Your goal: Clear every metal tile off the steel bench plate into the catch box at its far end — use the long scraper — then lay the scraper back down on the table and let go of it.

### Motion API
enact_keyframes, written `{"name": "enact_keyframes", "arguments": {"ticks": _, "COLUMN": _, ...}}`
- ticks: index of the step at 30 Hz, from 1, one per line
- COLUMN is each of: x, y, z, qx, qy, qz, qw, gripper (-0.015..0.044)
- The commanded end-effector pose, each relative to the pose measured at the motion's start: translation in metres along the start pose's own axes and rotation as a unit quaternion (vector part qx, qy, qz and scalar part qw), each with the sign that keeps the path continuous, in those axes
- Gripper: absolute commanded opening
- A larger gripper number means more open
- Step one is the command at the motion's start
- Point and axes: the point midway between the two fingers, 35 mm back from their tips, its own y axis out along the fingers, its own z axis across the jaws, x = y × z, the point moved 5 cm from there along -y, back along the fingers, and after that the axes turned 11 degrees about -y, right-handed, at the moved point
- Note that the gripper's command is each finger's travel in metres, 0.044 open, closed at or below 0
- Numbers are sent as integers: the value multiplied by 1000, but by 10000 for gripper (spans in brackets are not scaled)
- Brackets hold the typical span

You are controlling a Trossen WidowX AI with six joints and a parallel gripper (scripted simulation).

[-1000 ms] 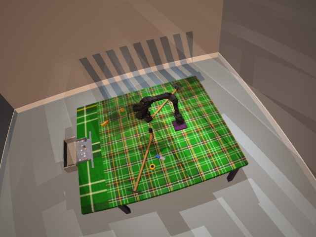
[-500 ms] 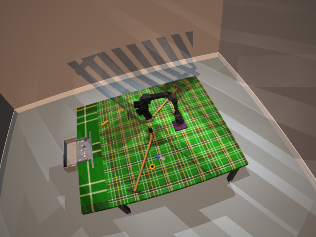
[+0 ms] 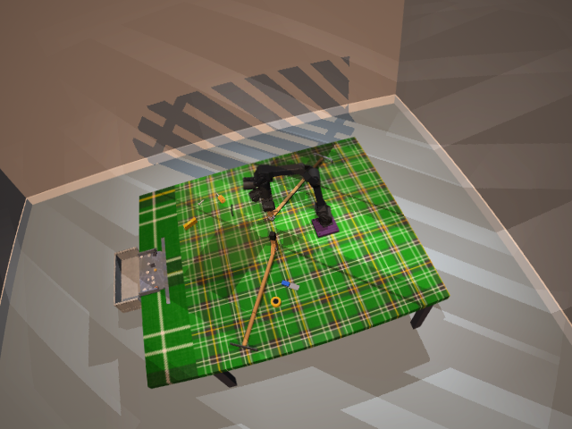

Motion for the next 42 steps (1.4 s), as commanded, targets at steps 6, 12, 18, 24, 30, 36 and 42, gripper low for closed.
{"name": "enact_keyframes", "arguments": {"ticks": 6, "x": -7, "y": 4, "z": -3, "qx": 13, "qy": 30, "qz": 14, "qw": 999, "gripper": 0}}
{"name": "enact_keyframes", "arguments": {"ticks": 12, "x": -5, "y": 11, "z": -4, "qx": 13, "qy": 30, "qz": 14, "qw": 999, "gripper": 0}}
{"name": "enact_keyframes", "arguments": {"ticks": 18, "x": -4, "y": 22, "z": -4, "qx": 13, "qy": 30, "qz": 13, "qw": 999, "gripper": 0}}
{"name": "enact_keyframes", "arguments": {"ticks": 24, "x": -3, "y": 33, "z": -4, "qx": 13, "qy": 30, "qz": 13, "qw": 999, "gripper": 0}}
{"name": "enact_keyframes", "arguments": {"ticks": 30, "x": -3, "y": 44, "z": -4, "qx": 13, "qy": 30, "qz": 13, "qw": 999, "gripper": 0}}
{"name": "enact_keyframes", "arguments": {"ticks": 36, "x": -3, "y": 55, "z": -4, "qx": 13, "qy": 30, "qz": 13, "qw": 999, "gripper": 0}}
{"name": "enact_keyframes", "arguments": {"ticks": 42, "x": -3, "y": 66, "z": -4, "qx": 13, "qy": 30, "qz": 13, "qw": 999, "gripper": 0}}
